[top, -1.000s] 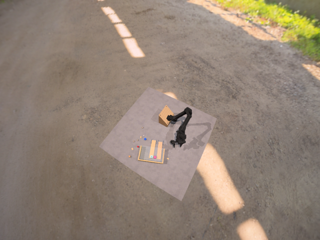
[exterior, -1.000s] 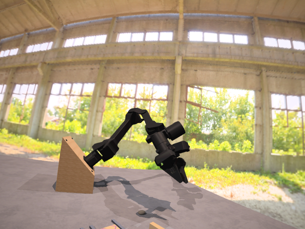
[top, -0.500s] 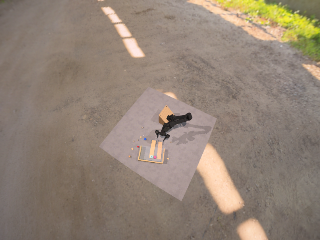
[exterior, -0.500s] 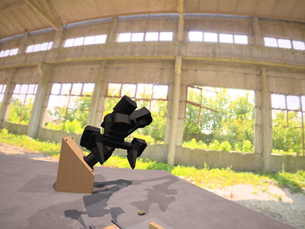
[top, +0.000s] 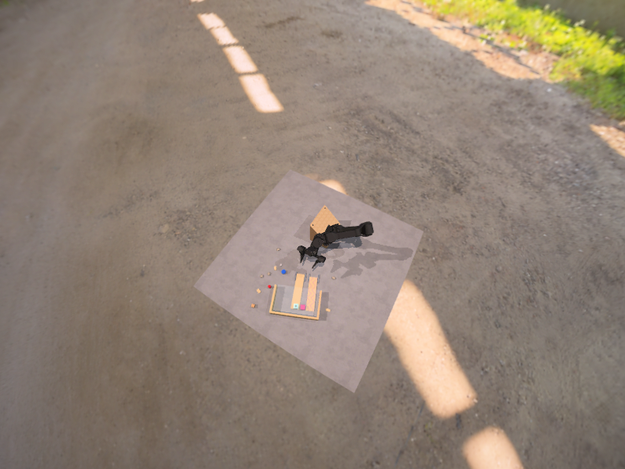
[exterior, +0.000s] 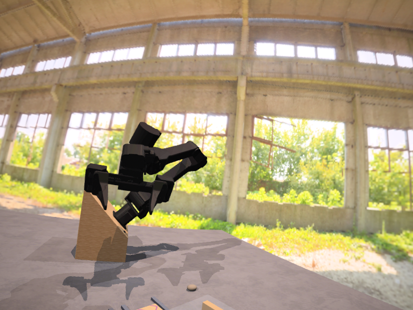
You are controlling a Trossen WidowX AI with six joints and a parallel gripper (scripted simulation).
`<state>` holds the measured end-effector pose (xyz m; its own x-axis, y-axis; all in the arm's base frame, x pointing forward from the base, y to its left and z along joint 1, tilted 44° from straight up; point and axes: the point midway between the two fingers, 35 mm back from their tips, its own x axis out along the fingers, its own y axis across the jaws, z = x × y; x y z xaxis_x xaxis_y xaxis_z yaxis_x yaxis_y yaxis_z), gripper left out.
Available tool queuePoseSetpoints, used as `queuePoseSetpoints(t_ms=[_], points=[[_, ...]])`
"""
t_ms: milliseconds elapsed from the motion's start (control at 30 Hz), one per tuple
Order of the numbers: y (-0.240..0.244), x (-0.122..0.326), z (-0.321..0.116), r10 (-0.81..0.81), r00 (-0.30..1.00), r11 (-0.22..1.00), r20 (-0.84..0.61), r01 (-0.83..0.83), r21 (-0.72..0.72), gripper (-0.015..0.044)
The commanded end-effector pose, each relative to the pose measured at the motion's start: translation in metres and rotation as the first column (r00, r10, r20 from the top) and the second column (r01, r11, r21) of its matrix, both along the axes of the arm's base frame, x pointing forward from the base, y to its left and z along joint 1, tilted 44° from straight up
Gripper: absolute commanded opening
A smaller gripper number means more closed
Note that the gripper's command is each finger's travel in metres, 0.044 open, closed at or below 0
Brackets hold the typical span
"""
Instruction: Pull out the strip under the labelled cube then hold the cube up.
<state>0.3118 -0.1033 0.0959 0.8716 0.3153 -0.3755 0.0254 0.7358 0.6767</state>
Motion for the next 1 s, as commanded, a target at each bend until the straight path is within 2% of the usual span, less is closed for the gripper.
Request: queuePoseSetpoints(t_ms=[0, 233, 500, 833, 967], points=[[0.000, -0.001, -0.001, -0.001, 1.000, 1.000, -0.003, 0.001, 0.011, 0.0400], [-0.001, 0.019, -0.022, 0.045, 0.992, 0.998, -0.116, -0.049, -0.035, 0.0216], [0.005, 0.056, -0.056, 0.281, 0.908, 0.944, -0.312, -0.319, -0.079, 0.0006], [0.033, 0.080, -0.091, 0.617, 0.637, 0.722, -0.461, -0.692, 0.008, 0.0000], [0.043, 0.081, -0.098, 0.693, 0.545, 0.638, -0.472, -0.768, 0.050, 0.0000]])
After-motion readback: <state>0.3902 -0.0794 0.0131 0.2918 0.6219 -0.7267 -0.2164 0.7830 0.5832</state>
